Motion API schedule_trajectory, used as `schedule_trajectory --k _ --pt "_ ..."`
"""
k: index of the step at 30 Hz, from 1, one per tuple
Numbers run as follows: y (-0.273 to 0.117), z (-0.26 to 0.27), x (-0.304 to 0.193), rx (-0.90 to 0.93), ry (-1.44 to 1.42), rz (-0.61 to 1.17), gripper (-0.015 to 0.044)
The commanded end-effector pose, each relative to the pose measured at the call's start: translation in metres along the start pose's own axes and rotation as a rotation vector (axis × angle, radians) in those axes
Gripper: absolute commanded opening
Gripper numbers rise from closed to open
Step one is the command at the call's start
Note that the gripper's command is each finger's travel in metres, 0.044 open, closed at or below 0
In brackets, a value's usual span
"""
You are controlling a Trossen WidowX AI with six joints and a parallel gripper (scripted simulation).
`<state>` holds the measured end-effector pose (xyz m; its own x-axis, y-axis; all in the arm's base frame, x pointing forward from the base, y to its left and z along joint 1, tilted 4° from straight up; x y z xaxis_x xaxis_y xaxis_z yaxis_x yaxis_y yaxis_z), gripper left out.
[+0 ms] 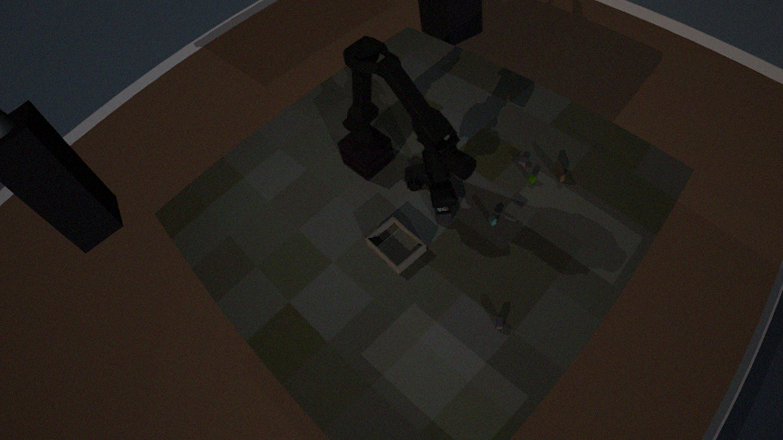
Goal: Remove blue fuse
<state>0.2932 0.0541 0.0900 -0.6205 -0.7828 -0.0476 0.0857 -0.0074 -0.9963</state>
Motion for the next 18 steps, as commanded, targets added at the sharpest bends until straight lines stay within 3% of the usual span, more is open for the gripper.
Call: schedule_trajectory --k 1,18 --pt "-0.0050 0.0002 -0.0001 0.006 0.001 0.003 0.0000" --pt "-0.0134 0.0001 0.0000 0.006 0.002 0.002 0.0000"
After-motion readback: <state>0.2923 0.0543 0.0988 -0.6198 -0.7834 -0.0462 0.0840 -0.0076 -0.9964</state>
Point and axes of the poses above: the point midway between the two fingers, 35 mm back from their tips, its own y axis out along the fingers, its own z axis across the jaws, x = y × z, the point moved 8 cm from there along -y, back along the fingers, and after that the axes turned 9 degrees about y, right-handed, at the moved point
